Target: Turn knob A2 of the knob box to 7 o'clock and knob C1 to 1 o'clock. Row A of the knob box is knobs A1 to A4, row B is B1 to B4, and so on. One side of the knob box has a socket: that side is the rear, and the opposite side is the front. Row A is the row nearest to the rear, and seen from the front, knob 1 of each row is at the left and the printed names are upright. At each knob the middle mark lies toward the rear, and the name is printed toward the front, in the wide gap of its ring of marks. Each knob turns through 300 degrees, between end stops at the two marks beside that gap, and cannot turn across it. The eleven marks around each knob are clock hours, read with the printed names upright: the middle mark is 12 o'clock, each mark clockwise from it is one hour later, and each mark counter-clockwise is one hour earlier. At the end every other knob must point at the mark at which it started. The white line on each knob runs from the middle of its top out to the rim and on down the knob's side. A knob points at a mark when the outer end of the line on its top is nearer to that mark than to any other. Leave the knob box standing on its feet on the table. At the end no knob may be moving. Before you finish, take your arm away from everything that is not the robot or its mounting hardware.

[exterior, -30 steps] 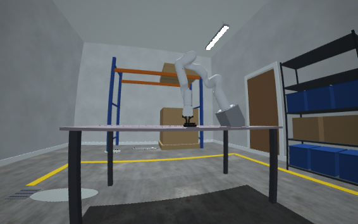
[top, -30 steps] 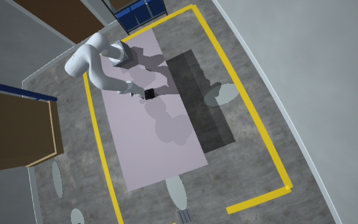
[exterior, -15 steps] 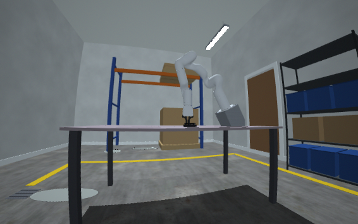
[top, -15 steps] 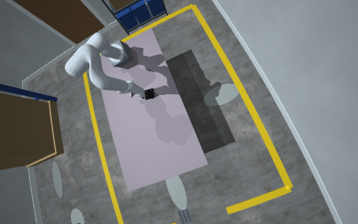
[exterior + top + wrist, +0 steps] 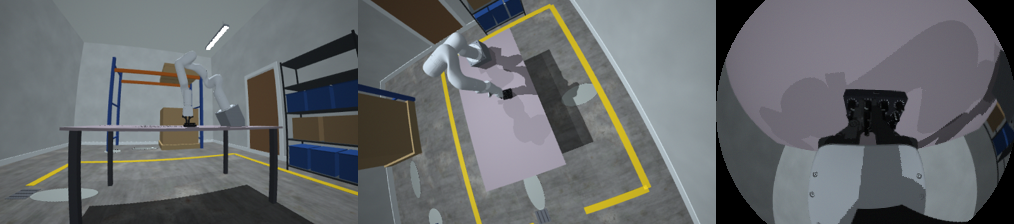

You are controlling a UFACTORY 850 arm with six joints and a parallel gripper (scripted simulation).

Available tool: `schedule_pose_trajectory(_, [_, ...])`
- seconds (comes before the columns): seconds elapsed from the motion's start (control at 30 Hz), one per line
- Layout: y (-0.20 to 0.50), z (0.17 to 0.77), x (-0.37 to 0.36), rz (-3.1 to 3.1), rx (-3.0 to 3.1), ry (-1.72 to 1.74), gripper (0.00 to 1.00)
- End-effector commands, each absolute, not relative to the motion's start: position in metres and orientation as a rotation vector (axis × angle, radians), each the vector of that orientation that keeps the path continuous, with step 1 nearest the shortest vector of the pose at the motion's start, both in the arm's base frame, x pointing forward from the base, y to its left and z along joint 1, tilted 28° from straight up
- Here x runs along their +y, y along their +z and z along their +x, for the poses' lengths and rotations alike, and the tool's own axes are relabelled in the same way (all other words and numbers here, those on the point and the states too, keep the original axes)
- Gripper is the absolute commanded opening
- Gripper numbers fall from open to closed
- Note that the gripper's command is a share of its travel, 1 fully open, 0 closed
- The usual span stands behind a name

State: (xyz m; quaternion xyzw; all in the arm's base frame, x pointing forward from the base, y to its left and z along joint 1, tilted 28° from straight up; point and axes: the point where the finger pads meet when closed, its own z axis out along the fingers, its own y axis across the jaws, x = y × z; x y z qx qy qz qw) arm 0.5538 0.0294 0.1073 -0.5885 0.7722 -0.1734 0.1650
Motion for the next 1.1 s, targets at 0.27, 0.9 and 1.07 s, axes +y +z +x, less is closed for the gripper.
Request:
schedule_pose_trajectory(0.27, [0.108, 0.554, 0.029, -1.676, 2.199, -0.495, 0.19])
schedule_pose_trajectory(0.9, [0.112, 0.552, 0.03, -1.676, 2.199, -0.495, 0.19])
schedule_pose_trajectory(1.07, [0.123, 0.546, 0.031, -1.676, 2.199, -0.495, 0.19])
